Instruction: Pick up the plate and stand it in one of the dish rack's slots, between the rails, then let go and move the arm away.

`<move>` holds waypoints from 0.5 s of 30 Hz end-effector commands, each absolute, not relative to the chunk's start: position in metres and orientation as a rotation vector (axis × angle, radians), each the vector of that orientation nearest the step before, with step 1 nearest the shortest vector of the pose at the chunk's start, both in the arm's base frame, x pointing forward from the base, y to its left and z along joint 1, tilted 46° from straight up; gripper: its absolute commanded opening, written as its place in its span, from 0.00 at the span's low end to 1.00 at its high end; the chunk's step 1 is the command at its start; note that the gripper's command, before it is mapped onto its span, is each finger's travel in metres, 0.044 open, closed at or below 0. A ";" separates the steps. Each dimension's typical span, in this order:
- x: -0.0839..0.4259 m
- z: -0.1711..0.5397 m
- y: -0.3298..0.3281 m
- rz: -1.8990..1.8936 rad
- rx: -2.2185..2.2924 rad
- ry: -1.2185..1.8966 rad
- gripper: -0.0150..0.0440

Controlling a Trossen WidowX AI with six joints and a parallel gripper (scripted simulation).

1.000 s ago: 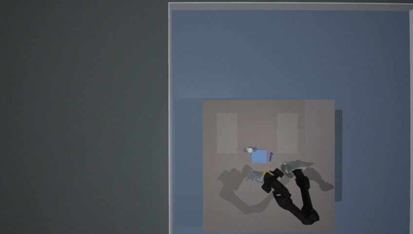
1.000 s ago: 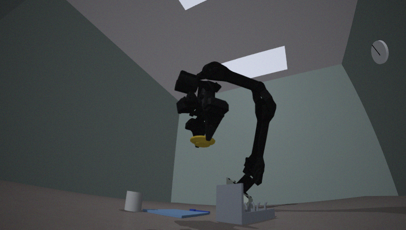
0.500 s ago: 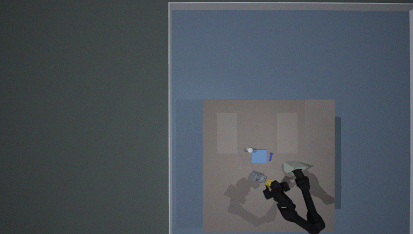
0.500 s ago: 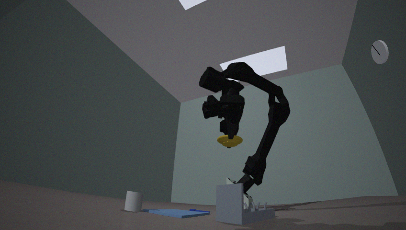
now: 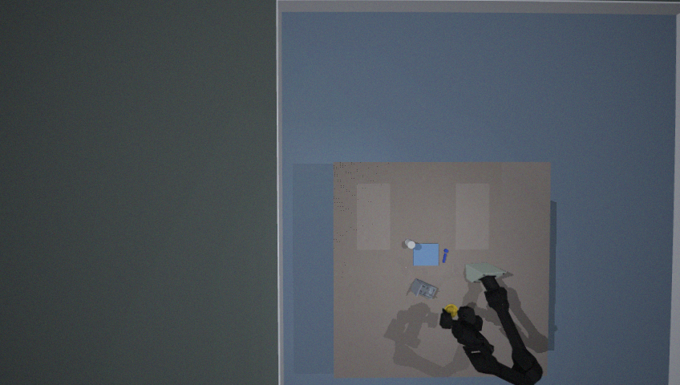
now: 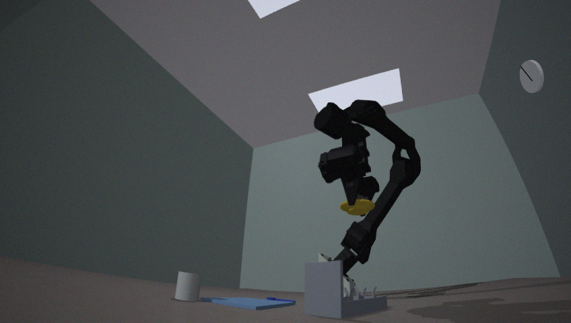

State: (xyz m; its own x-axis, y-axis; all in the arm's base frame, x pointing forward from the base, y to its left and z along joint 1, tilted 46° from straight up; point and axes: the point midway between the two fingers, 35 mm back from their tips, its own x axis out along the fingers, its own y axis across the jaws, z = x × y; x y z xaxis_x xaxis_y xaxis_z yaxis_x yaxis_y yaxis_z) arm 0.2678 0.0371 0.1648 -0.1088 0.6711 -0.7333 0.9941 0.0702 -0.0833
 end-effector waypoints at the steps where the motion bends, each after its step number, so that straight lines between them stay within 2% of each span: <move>1: 0.251 0.173 0.048 -0.967 1.746 1.819 0.25; 6: 0.236 0.179 0.058 -1.121 1.834 1.788 0.25; 15: 0.234 0.177 0.059 -1.126 1.815 1.781 0.25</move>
State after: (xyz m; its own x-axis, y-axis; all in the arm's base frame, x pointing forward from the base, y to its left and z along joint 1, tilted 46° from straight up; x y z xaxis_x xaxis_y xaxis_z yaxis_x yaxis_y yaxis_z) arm 0.2371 0.0575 0.1790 -0.1060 0.6752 -0.7299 0.9534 -0.1395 -0.2674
